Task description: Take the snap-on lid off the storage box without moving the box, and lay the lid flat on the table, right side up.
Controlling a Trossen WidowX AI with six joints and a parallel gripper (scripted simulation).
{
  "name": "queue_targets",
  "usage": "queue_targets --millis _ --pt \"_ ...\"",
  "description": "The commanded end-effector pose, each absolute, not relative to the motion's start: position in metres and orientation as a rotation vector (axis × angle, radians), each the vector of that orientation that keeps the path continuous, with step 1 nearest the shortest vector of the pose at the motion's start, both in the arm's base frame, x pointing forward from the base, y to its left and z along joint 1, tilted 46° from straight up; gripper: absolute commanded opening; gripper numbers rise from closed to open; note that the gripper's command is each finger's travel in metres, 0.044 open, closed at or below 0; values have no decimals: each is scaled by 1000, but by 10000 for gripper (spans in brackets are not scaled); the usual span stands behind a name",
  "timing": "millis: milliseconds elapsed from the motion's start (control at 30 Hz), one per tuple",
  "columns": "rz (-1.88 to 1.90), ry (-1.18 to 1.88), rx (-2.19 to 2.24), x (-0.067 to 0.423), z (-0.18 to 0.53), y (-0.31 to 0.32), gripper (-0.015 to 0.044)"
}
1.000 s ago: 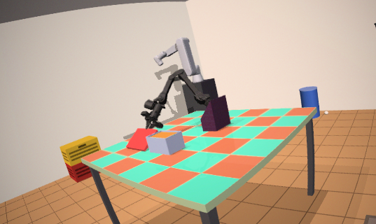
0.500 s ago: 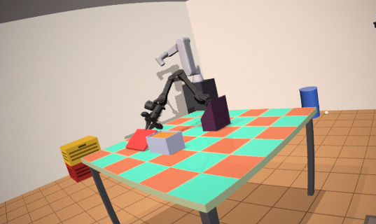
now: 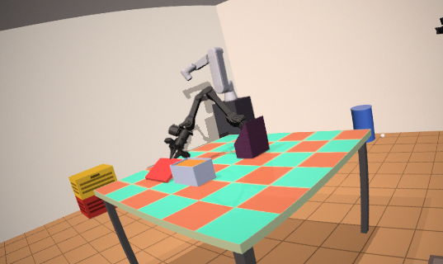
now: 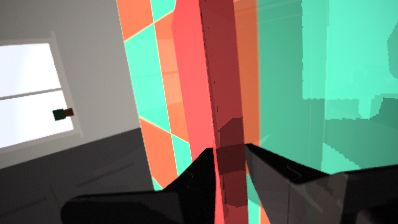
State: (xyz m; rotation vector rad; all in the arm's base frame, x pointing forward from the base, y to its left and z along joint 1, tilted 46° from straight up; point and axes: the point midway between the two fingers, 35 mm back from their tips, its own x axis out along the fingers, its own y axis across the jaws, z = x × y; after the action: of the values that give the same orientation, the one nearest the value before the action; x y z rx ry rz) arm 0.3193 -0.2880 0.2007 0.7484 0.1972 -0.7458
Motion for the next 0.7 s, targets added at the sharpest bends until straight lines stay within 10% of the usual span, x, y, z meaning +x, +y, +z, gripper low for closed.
queue_targets --millis 0,467,667 --pt "-762 210 751 317 191 -294 0" --pt "-762 210 750 316 184 -302 0" --pt "-762 210 750 318 192 -297 157"
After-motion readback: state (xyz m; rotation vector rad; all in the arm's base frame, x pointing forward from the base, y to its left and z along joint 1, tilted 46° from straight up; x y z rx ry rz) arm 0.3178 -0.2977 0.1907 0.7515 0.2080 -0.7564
